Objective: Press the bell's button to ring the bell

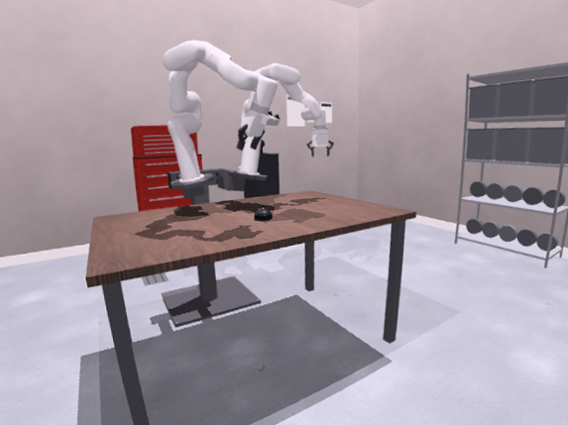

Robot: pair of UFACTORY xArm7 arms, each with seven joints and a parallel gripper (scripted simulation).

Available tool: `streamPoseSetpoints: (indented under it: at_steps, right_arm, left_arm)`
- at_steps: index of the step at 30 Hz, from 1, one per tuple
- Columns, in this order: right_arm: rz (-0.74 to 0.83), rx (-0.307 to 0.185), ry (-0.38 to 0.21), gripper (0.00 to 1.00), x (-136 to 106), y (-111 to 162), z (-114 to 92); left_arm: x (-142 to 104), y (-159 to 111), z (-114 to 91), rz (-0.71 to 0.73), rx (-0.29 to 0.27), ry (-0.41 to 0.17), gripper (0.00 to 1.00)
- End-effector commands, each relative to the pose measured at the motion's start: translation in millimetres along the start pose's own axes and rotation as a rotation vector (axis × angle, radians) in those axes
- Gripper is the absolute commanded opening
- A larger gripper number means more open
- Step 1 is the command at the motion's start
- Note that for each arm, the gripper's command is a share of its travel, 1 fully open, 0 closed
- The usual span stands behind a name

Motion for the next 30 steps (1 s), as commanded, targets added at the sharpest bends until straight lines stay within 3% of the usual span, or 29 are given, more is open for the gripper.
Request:
streamPoseSetpoints:
  at_steps: [1, 6, 15, 30]
  right_arm:
    - [0.042, 0.026, 0.007, 1.0, 1, 19, -1]
    - [0.081, 0.049, 0.009, 1.0, 0, 36, 0]
    - [0.232, 0.134, 0.019, 1.0, -9, 102, 8]
    - [0.51, 0.271, 0.042, 1.0, -50, 213, 32]
  left_arm:
    - [-1, -1, -2, 0.0, 0.004, -0.003, 1.0]
    - [-1, -1, -2, 0.0, 0.004, -0.003, 1.0]
    - [-1, -1, -2, 0.0, 0.004, -0.003, 1.0]
    - [-1, -1, -2, 0.0, 0.004, -0.003, 1.0]
Point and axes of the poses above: on each arm, the point where the finger pads meet when closed, its own z axis out along the fingers, its own y axis across the jaws, x = y × z, the point moved 1 cm from there along -z, back along the fingers, and after that the axes turned 1 degree about z, right-handed, at the moved point
